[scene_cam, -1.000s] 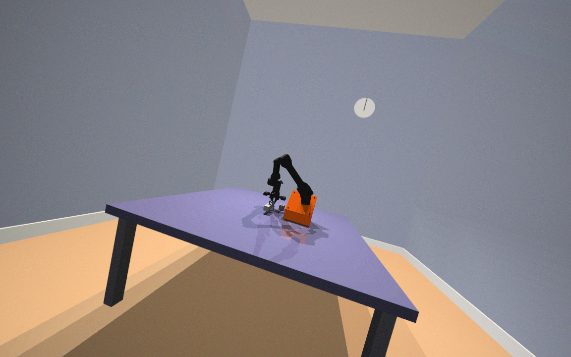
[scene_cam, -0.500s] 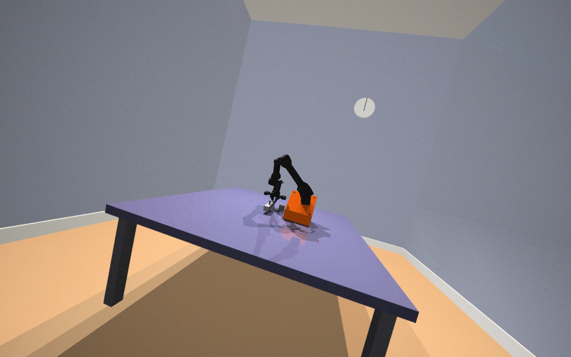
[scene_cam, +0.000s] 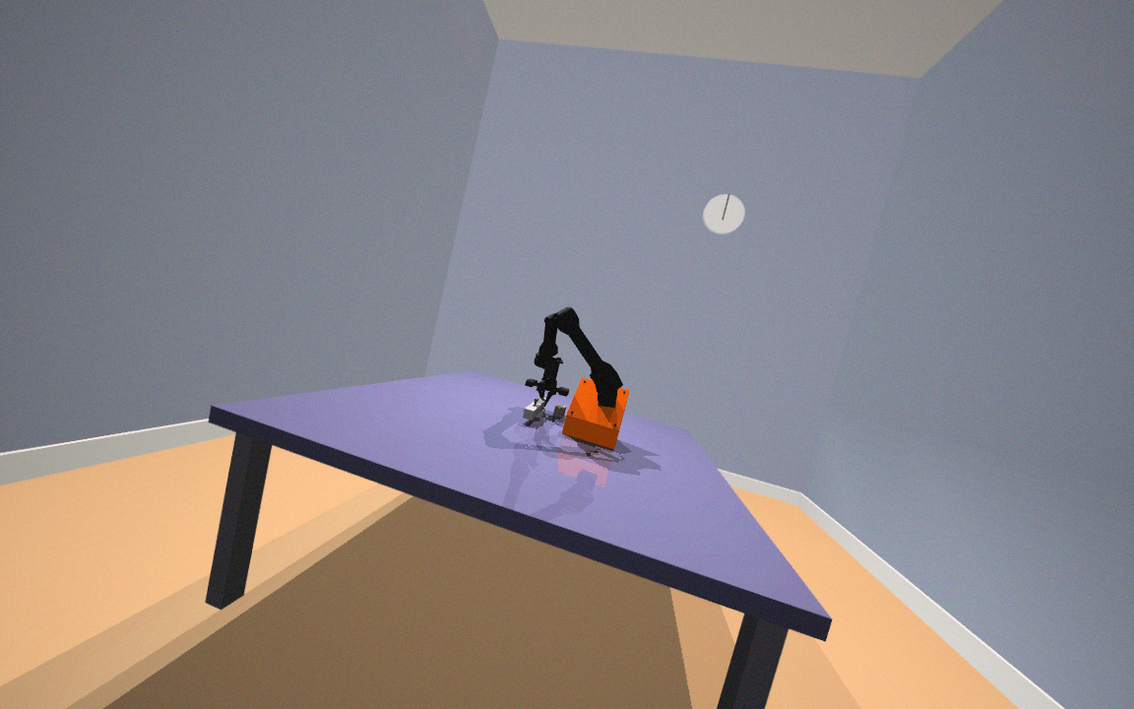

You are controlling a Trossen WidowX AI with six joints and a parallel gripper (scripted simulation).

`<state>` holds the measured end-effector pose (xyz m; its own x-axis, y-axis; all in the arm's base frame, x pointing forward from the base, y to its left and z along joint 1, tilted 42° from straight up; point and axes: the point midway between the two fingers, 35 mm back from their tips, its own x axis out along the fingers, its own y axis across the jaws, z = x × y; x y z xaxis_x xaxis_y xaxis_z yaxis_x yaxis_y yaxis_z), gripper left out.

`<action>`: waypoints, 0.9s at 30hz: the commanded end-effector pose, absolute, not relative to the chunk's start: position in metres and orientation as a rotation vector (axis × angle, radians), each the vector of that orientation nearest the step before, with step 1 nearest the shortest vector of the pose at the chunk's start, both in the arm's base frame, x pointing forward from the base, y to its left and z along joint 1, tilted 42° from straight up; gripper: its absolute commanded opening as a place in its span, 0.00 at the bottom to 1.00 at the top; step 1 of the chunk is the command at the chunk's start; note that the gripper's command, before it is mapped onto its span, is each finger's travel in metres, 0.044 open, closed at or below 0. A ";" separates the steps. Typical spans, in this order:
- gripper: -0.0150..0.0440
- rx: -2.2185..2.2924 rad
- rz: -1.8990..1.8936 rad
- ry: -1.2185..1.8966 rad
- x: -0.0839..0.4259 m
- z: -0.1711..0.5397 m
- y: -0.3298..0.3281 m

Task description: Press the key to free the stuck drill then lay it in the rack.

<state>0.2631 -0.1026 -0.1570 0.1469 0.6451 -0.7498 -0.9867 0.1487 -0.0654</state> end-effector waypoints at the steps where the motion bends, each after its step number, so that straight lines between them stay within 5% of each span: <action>1: 0.48 -0.647 1.301 0.653 0.263 -0.157 -0.101; 13: 1.00 -0.653 1.299 0.652 0.264 -0.155 -0.098; 27: 1.00 -0.653 1.299 0.651 0.266 -0.153 -0.093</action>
